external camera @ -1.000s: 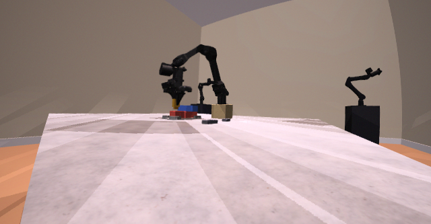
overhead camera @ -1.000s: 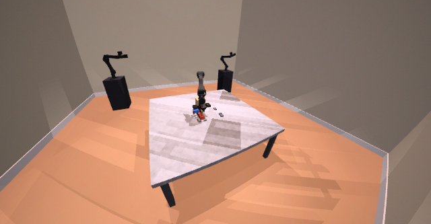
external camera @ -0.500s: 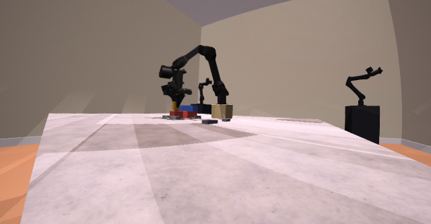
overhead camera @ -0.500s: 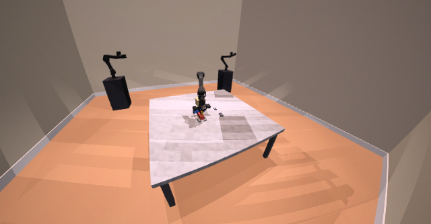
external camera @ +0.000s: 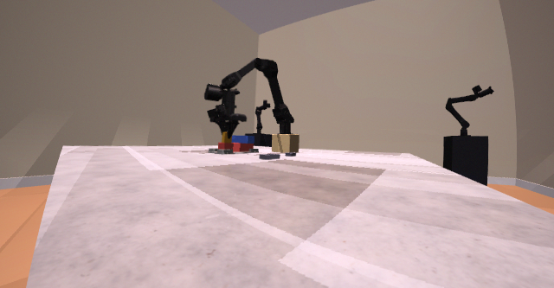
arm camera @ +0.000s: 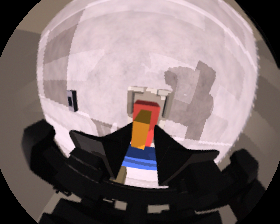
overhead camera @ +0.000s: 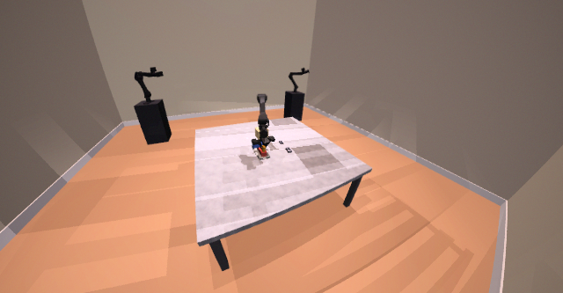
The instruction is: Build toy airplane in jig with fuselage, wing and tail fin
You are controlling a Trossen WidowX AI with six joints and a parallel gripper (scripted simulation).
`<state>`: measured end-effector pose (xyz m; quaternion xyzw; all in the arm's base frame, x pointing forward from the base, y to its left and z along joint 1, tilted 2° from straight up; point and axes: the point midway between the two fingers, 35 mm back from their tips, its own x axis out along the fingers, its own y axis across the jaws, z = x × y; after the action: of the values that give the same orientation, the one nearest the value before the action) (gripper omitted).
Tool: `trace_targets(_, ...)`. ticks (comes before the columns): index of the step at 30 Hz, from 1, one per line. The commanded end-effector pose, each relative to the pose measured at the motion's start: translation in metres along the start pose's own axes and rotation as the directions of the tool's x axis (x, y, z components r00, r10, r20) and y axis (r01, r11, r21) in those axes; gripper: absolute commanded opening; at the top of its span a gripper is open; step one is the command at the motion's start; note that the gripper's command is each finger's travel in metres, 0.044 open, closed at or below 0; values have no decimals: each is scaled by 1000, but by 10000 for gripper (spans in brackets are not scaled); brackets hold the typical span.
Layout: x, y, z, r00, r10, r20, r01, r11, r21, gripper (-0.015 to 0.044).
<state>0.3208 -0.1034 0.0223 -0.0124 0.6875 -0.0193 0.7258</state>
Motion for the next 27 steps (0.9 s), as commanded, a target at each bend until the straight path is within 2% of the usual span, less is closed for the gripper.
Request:
trace_targets(1, 0, 0, 0, 1000, -1, 0, 1, 1000, 0, 236)
trace_targets(2, 0, 0, 0, 1000, -1, 0, 1, 1000, 0, 260)
trace_targets(9, -3, 0, 0, 1000, 0, 0, 0, 1000, 0, 260)
trace_targets(15, -88, 0, 1, 1000, 1, -2, -1, 1000, -3, 260)
trace_targets(27, -91, -1, 4, 1000, 1, -2, -1, 1000, -3, 260)
